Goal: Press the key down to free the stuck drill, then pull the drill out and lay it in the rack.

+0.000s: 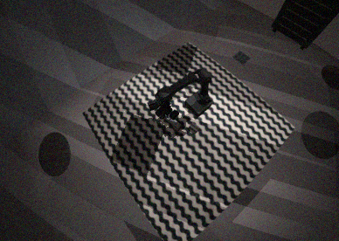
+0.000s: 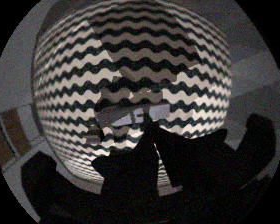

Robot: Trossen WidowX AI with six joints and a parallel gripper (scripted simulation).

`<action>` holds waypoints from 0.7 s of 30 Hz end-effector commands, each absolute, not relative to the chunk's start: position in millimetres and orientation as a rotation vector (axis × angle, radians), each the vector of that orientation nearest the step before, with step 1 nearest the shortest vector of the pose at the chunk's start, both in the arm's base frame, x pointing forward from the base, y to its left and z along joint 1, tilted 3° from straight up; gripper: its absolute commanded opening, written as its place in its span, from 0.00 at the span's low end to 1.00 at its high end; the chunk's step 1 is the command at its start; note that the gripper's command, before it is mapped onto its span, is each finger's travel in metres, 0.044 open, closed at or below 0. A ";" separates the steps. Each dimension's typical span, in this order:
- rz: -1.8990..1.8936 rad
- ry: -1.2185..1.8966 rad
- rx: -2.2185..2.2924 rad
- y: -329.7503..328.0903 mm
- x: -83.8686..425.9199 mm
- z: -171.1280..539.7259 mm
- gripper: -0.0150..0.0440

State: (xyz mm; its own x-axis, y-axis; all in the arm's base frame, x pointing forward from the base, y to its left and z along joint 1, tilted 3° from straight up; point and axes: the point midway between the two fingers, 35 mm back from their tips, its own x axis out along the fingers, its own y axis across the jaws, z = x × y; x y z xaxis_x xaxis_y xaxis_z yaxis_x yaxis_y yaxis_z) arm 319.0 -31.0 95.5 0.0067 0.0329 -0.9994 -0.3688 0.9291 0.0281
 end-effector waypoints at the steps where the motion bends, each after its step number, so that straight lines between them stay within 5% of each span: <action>1: 0.316 1.554 -0.268 -32.1 316.1 88.8 0.25; 21: 0.316 1.555 -0.269 -34.3 311.4 91.4 0.25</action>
State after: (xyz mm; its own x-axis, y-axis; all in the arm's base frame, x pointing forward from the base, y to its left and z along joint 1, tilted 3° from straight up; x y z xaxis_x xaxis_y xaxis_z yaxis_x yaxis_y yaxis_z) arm 315.0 -32.3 92.8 0.0003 0.0334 -0.9994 -0.3636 0.9310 0.0310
